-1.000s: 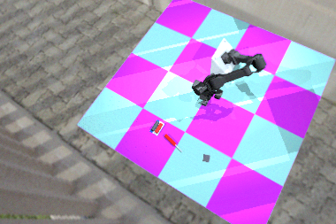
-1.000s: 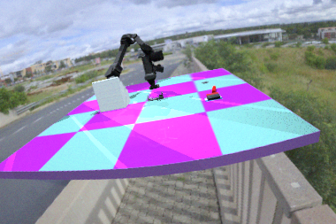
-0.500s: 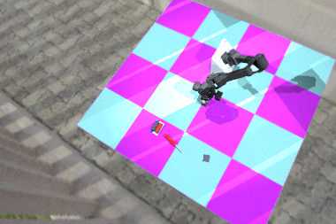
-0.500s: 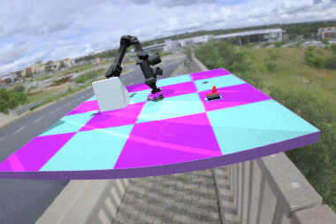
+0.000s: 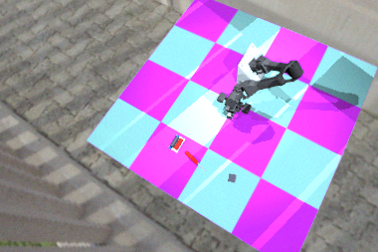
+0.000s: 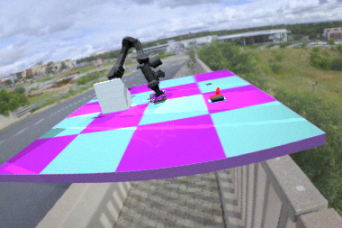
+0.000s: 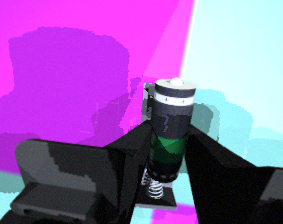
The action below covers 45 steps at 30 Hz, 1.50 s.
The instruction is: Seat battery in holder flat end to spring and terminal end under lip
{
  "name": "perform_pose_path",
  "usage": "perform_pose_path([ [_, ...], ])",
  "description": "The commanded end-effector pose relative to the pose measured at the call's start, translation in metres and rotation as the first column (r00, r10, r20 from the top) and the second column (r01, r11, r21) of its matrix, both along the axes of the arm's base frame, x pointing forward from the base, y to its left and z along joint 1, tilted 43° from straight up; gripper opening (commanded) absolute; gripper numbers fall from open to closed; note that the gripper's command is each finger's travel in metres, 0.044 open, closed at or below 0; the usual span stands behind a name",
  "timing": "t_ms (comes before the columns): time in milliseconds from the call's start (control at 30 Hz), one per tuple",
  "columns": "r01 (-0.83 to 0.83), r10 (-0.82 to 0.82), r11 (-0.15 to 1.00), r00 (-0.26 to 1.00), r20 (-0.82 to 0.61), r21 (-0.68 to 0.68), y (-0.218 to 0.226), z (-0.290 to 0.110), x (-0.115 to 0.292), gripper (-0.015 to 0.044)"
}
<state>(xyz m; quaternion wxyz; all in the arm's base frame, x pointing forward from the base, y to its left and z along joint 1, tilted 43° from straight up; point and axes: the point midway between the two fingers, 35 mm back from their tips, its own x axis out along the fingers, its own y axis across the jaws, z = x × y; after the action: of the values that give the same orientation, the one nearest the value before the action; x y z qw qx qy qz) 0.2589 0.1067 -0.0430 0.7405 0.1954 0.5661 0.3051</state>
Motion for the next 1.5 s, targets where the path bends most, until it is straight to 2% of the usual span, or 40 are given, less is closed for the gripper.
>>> perform_pose_path([
  [0,0.019,-0.019,1.0,1.0,0.009,-0.001,0.0,-0.004,-0.002,0.0079],
  [1467,0.152,-0.155,0.988,0.98,0.126,0.034,0.009,-0.011,-0.017,0.0079],
])
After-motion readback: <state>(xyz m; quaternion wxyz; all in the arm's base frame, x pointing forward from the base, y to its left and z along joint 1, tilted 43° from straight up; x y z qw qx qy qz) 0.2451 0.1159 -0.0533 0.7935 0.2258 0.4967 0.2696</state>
